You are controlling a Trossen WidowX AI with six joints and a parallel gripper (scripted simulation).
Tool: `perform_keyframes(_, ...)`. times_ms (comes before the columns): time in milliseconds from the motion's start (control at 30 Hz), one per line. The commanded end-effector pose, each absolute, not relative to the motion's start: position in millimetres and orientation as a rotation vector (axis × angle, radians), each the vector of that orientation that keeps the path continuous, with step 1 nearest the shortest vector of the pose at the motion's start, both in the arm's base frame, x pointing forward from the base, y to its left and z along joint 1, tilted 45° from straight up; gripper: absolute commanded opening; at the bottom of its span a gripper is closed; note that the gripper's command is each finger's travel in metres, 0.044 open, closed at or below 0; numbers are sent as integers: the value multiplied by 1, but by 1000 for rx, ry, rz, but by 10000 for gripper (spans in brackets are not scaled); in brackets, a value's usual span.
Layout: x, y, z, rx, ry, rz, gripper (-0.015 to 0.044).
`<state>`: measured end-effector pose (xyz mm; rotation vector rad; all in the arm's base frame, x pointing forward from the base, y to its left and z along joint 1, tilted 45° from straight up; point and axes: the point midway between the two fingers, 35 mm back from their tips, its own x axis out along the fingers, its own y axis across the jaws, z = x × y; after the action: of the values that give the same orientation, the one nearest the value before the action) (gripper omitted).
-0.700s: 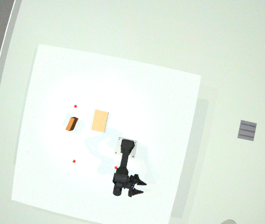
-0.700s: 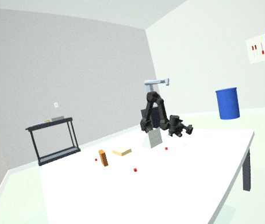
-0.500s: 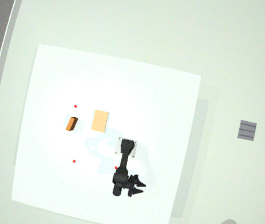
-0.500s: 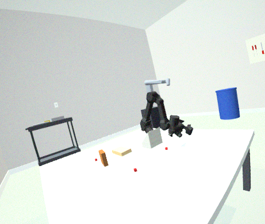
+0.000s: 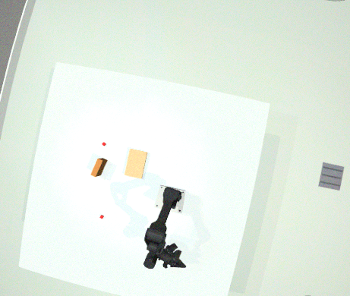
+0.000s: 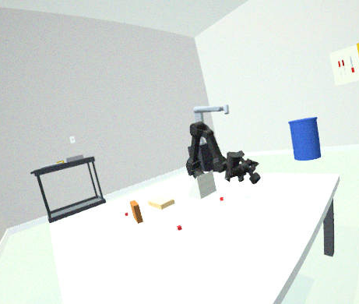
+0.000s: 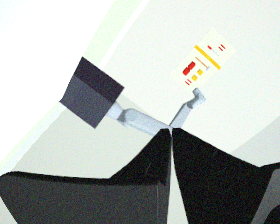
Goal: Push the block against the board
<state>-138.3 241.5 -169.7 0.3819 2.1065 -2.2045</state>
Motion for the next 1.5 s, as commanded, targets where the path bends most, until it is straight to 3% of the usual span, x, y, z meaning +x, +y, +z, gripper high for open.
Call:
perform_keyframes(0,-129,260,-176,489,2025,-2280,0)
perform_keyframes(867,-26,348,-210,1191,1196,-2835,0)
perform_keyframes(1467,79,383,-211,1676,454,-3094,0)
